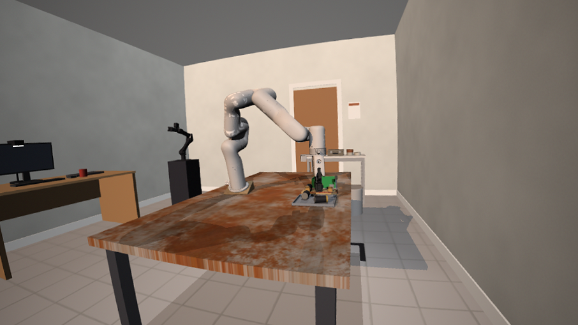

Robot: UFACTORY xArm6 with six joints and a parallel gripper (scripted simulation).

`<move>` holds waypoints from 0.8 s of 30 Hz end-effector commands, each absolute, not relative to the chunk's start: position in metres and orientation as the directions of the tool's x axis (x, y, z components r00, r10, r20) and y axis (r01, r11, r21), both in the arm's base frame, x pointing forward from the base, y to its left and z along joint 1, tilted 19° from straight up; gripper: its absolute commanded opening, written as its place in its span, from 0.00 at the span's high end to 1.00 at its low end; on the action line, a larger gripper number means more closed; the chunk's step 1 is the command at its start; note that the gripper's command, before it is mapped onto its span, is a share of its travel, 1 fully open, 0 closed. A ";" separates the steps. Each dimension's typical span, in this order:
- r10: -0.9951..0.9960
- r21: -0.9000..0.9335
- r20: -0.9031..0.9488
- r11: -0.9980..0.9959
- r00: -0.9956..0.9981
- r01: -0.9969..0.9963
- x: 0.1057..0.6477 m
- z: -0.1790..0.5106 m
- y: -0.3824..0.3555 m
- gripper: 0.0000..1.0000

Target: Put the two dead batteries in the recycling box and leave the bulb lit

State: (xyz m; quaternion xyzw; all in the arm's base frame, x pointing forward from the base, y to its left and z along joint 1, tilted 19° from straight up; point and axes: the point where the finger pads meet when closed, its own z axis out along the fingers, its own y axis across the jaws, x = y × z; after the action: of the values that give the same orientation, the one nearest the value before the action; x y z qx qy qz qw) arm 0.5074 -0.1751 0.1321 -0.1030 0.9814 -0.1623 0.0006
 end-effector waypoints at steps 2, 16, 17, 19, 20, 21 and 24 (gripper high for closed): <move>-0.203 -0.320 0.029 0.926 -0.979 -0.201 0.509 0.133 -0.176 0.49; -0.203 -0.320 0.029 0.926 -0.979 -0.201 0.510 0.133 -0.176 0.49; -0.203 -0.320 0.029 0.926 -0.979 -0.201 0.510 0.133 -0.176 0.49; -0.203 -0.320 0.029 0.926 -0.979 -0.201 0.510 0.133 -0.176 0.49; -0.203 -0.320 0.029 0.926 -0.979 -0.201 0.510 0.133 -0.176 0.49; -0.203 -0.320 0.029 0.926 -0.979 -0.201 0.510 0.133 -0.176 0.49; -0.203 -0.320 0.029 0.926 -0.979 -0.201 0.510 0.131 -0.177 0.49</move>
State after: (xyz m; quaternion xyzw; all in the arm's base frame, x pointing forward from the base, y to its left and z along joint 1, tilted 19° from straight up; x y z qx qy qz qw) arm 0.5089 -0.1761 0.1308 -0.1030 0.9814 -0.1623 0.0002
